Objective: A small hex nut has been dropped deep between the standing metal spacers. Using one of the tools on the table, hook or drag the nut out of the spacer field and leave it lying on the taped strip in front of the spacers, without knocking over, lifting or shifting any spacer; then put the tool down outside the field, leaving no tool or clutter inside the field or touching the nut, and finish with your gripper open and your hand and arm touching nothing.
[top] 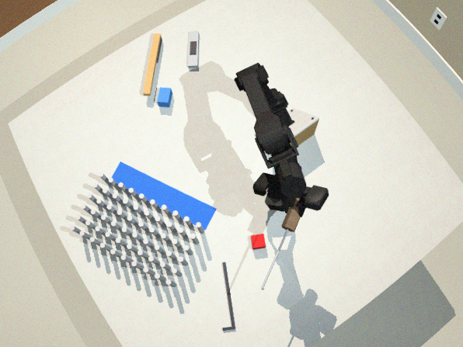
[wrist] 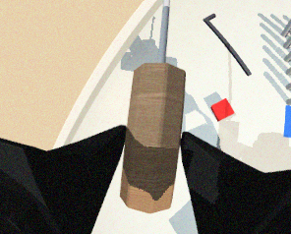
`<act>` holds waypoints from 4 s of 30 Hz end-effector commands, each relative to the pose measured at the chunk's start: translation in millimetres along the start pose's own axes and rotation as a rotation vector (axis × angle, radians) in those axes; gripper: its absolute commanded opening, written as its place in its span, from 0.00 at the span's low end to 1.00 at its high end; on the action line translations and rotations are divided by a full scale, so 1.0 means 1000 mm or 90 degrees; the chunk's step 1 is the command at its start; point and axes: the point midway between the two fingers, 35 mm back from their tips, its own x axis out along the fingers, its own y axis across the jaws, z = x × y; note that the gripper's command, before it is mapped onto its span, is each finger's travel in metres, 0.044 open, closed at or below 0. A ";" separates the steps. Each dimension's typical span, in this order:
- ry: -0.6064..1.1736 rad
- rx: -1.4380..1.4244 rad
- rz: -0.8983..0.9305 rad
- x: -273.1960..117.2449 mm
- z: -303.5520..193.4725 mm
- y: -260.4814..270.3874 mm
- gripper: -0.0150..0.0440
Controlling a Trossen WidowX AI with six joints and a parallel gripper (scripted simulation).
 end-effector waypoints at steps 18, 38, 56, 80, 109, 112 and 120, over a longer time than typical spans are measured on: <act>-0.025 -0.004 -0.002 -0.062 0.042 -0.181 0.25; -0.033 -0.004 -0.021 -0.105 0.007 -0.319 0.25; -0.015 -0.015 -0.096 -0.147 -0.082 -0.439 0.25; -0.010 -0.015 -0.103 -0.084 -0.117 -0.492 0.25; -0.011 -0.017 -0.113 -0.022 -0.149 -0.520 0.25; -0.011 -0.017 -0.113 -0.021 -0.147 -0.520 0.25; -0.011 -0.017 -0.113 -0.019 -0.142 -0.521 0.25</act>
